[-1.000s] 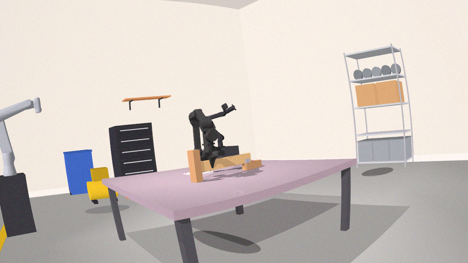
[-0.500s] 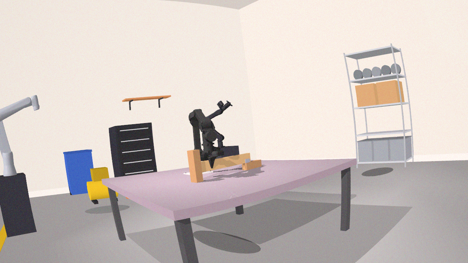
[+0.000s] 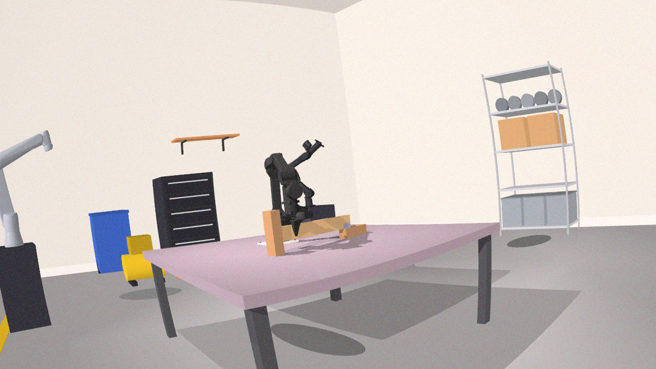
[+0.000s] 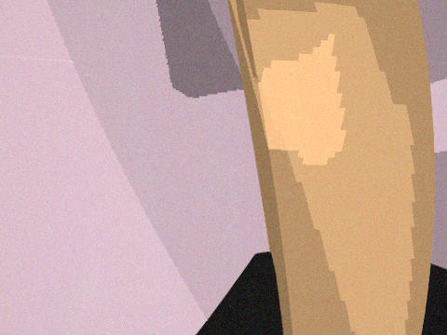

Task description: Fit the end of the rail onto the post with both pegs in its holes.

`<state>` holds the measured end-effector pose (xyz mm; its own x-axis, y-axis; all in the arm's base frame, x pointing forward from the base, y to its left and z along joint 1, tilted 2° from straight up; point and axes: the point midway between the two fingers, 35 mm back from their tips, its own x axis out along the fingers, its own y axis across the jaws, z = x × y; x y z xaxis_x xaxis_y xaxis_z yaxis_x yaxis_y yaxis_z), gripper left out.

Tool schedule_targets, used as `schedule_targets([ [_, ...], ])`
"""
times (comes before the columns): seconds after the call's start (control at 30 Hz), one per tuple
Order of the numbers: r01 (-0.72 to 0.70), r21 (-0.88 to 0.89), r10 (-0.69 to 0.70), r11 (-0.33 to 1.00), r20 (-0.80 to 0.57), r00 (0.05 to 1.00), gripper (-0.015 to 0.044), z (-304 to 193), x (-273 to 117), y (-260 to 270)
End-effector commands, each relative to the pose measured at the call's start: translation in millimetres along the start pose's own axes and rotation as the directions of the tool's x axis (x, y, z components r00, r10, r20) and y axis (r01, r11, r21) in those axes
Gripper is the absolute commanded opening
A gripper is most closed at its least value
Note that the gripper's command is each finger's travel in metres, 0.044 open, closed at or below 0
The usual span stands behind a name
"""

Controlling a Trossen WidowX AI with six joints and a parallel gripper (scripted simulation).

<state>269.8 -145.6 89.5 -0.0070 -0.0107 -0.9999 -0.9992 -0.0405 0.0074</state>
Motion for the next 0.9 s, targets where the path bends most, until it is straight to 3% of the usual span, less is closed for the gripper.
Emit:
schedule_targets([
  [0.0, 0.006, -0.002, -0.006, 1.000, -0.004, 1.000, 0.0000, -2.8, -1.8, -1.0],
  [0.87, 0.005, -0.001, -0.005, 1.000, -0.005, 1.000, 0.0000, -10.7, -1.3, -1.0],
])
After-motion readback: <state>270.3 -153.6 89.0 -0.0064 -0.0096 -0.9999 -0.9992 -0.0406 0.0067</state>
